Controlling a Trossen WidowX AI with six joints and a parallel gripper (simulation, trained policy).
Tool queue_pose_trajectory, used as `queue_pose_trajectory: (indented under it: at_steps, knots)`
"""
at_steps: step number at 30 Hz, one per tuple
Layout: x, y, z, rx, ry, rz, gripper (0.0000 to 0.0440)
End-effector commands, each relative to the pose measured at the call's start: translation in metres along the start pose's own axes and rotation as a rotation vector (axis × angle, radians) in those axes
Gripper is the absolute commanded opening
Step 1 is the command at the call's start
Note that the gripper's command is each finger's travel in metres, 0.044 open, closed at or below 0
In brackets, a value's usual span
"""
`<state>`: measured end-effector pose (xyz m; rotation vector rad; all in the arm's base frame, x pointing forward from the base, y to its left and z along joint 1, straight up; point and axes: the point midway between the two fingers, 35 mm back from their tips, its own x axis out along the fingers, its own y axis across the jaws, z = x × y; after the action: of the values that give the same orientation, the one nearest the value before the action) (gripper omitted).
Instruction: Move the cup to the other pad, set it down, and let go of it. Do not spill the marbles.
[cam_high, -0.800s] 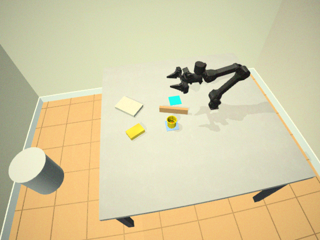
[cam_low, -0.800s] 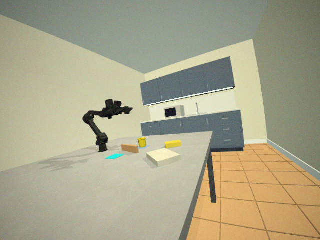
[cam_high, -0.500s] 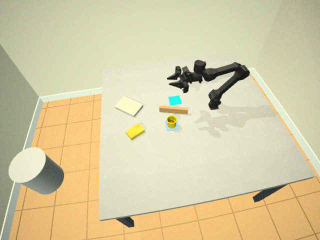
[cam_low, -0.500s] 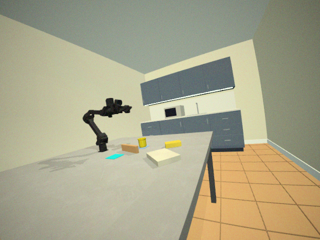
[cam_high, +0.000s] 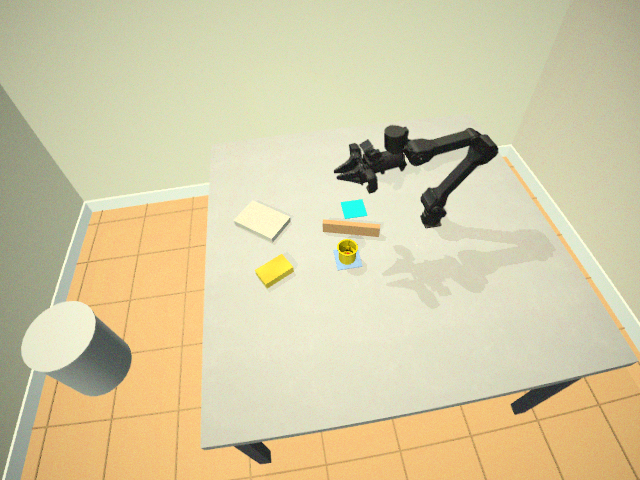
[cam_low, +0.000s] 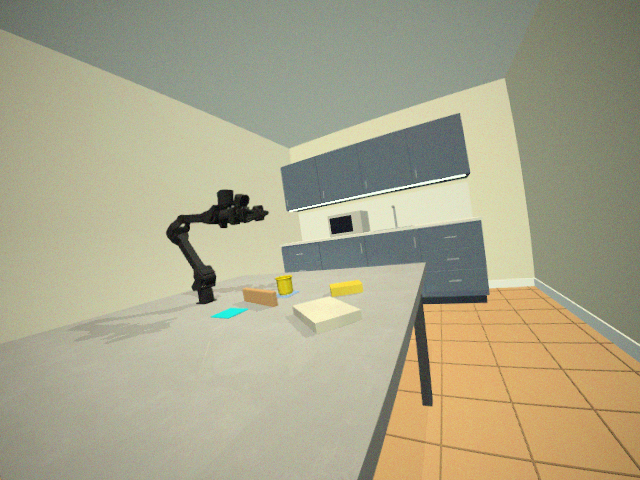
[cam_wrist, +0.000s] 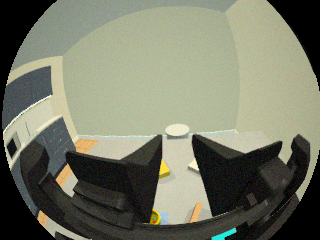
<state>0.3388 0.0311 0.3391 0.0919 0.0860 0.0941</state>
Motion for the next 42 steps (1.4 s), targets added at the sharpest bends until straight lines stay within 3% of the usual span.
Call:
queue_pose_trajectory:
  at_steps: [1,42]
  knots:
    - [0.005,0.003,-0.001,0.038,0.036,0.002,0.0143]
    - [0.042,0.057,-0.019,0.539,0.530,-0.061,0.0160]
